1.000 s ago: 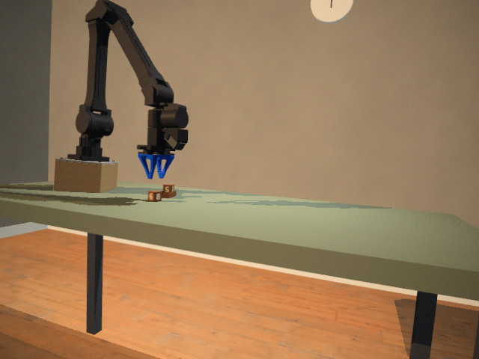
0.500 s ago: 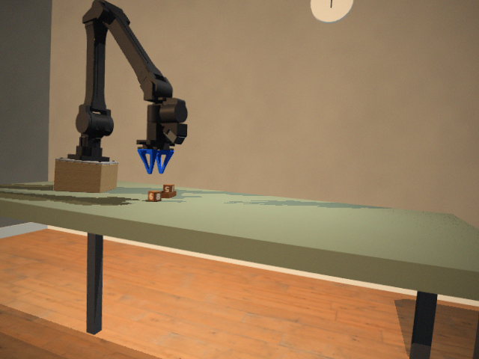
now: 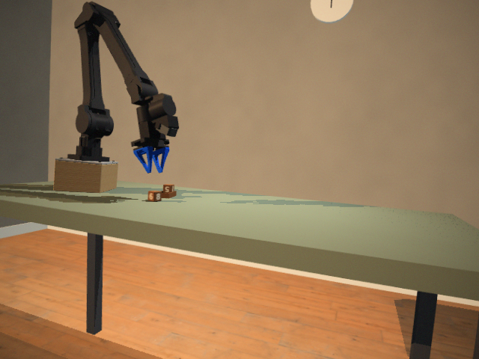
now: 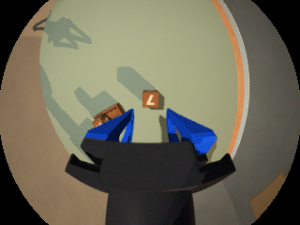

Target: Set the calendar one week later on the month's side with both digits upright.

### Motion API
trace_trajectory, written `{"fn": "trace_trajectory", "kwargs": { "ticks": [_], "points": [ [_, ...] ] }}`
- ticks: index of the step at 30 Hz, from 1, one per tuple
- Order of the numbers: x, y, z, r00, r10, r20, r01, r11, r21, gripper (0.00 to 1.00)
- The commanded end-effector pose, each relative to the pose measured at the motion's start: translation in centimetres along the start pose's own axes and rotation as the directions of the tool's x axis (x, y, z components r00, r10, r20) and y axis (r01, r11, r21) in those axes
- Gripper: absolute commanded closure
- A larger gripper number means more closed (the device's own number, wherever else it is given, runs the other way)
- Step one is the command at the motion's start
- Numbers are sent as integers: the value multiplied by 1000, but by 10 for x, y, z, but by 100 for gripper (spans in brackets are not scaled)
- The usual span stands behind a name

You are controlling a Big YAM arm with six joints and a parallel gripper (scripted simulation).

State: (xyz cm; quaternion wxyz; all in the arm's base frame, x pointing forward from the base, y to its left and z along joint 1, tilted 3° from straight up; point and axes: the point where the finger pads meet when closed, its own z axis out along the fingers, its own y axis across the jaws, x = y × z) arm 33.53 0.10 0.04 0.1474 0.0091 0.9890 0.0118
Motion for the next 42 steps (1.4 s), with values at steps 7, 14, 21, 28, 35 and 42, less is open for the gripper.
{"fn": "trace_trajectory", "kwargs": {
  "ticks": [7, 14, 21, 28, 35, 42],
  "points": [
    [-13, 3, -4, 984, -1, 178, 1, 1000, -1, 54],
    [-10, 4, -5, 954, -2, 301, 3, 1000, -2, 54],
    [-6, 3, 2, 953, -1, 302, 2, 1000, -2, 54],
    [-5, 3, 5, 911, 1, 413, 1, 1000, -3, 54],
    [-2, 3, 1, 858, 0, 513, 2, 1000, -3, 54],
    [-19, 3, -4, 840, 0, 543, 2, 1000, -4, 54]
  ]
}}
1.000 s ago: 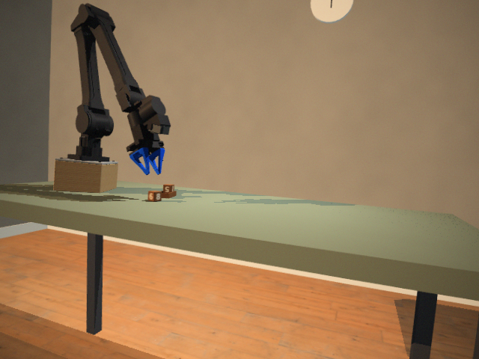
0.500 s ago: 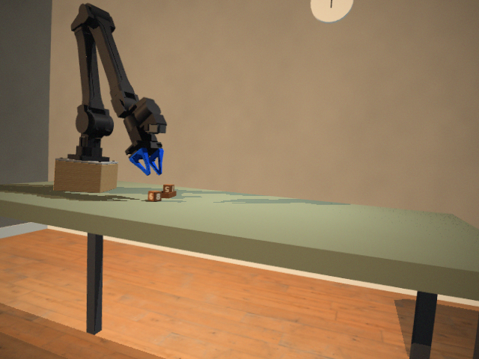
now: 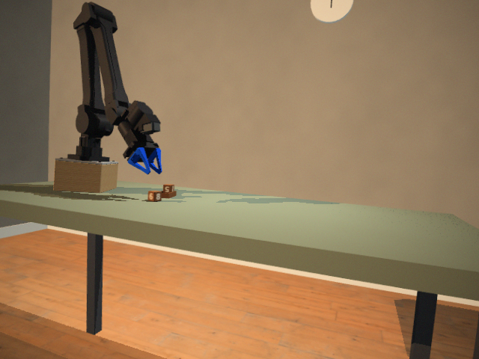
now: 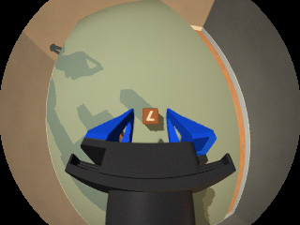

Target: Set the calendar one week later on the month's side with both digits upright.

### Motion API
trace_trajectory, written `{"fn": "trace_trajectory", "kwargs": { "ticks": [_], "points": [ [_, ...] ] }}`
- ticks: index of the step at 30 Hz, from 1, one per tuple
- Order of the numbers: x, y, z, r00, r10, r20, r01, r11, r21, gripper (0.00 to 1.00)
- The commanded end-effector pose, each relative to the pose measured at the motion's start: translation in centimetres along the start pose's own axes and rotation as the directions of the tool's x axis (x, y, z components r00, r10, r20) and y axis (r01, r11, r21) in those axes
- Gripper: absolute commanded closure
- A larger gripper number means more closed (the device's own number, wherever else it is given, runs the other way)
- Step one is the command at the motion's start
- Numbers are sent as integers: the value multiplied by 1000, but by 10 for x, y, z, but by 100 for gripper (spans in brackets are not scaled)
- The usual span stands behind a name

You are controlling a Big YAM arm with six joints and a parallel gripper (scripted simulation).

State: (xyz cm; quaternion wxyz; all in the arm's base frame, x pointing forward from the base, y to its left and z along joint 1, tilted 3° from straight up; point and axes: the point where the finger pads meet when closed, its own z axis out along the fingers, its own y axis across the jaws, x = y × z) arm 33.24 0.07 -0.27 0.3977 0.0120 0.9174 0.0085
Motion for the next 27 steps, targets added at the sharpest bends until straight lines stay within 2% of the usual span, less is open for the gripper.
{"fn": "trace_trajectory", "kwargs": {
  "ticks": [1, 16, 27],
  "points": [
    [-23, 4, 5, 999, 0, 51, 0, 1000, -6, 54],
    [-20, 4, 6, 999, 0, 48, 0, 1000, -6, 54],
    [-1, 4, 9, 1000, 0, 26, 0, 1000, -6, 54]
  ]
}}
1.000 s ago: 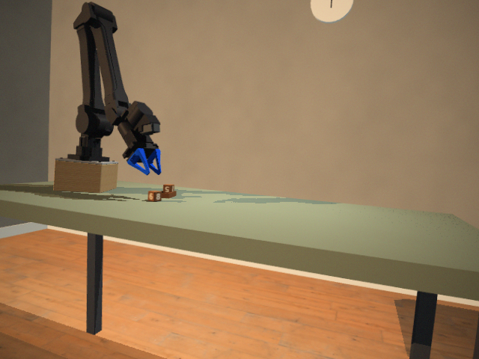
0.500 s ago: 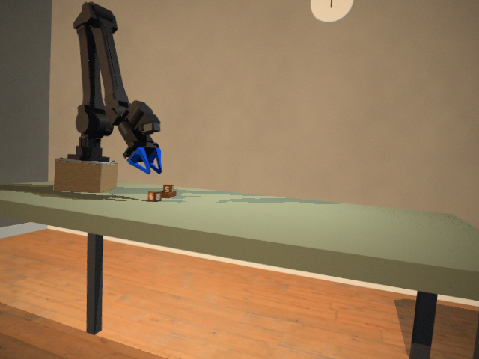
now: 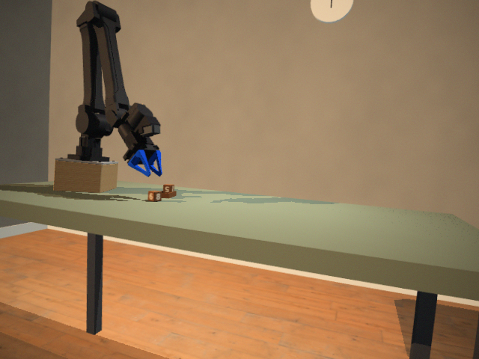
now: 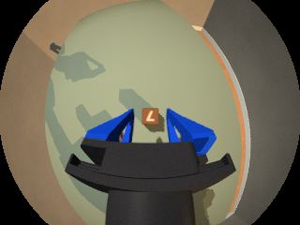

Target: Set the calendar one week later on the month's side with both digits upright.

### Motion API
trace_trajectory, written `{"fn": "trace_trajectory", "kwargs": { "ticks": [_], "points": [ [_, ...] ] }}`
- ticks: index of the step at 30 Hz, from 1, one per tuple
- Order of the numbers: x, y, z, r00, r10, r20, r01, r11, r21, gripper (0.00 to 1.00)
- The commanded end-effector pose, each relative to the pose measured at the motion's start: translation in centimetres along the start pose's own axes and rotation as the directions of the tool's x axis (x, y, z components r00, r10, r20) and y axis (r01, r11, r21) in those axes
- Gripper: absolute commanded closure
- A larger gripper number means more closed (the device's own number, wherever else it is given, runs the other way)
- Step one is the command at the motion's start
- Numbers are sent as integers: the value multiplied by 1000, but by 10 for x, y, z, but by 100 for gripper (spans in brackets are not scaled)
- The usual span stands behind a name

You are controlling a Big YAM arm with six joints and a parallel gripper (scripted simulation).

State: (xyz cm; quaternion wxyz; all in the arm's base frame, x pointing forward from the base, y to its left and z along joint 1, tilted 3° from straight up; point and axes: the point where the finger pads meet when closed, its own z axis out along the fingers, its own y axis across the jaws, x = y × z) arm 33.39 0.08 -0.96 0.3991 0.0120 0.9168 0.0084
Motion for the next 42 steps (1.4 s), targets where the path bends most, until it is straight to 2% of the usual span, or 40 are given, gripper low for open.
{"fn": "trace_trajectory", "kwargs": {
  "ticks": [1, 29, 42],
  "points": [
    [-5, 4, 5, 1000, 0, 26, 0, 1000, -6, 54],
    [22, 4, 38, 999, 0, 33, 0, 1000, -7, 54],
    [34, 4, 45, 1000, 0, 27, 0, 1000, -7, 54]
  ]
}}
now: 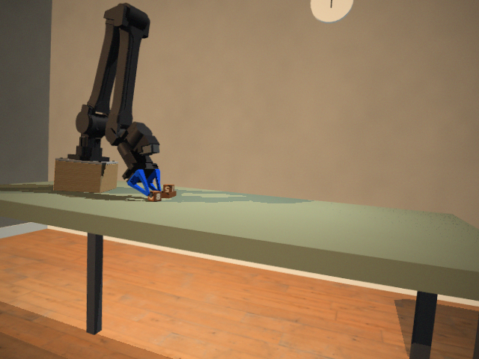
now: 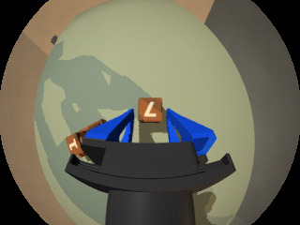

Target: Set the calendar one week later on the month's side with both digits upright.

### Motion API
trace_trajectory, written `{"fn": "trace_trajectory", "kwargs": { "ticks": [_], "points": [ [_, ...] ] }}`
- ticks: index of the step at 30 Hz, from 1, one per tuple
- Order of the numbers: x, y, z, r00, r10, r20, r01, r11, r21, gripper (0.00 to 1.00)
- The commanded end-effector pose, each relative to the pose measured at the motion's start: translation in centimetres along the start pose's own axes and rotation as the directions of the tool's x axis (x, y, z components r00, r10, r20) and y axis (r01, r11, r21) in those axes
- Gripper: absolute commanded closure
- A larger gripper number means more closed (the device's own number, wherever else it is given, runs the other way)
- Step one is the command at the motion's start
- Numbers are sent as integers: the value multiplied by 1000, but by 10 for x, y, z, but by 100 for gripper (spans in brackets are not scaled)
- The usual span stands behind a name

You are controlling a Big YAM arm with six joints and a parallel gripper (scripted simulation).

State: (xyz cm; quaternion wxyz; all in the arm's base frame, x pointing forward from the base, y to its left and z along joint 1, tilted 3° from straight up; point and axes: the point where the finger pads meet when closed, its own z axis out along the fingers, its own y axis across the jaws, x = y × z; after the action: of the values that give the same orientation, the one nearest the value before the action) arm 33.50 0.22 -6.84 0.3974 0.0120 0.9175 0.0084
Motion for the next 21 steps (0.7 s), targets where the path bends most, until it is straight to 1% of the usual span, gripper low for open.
{"fn": "trace_trajectory", "kwargs": {
  "ticks": [1, 7, 9, 21],
  "points": [
    [-7, 4, 5, 1000, 0, 30, 0, 1000, -6, 54],
    [-4, 4, 5, 1000, 0, 27, 0, 1000, -7, 54],
    [-8, 4, 5, 999, 0, 38, 0, 1000, -7, 54],
    [-6, 4, 5, 1000, 0, 29, 0, 1000, -7, 54]
  ]
}}
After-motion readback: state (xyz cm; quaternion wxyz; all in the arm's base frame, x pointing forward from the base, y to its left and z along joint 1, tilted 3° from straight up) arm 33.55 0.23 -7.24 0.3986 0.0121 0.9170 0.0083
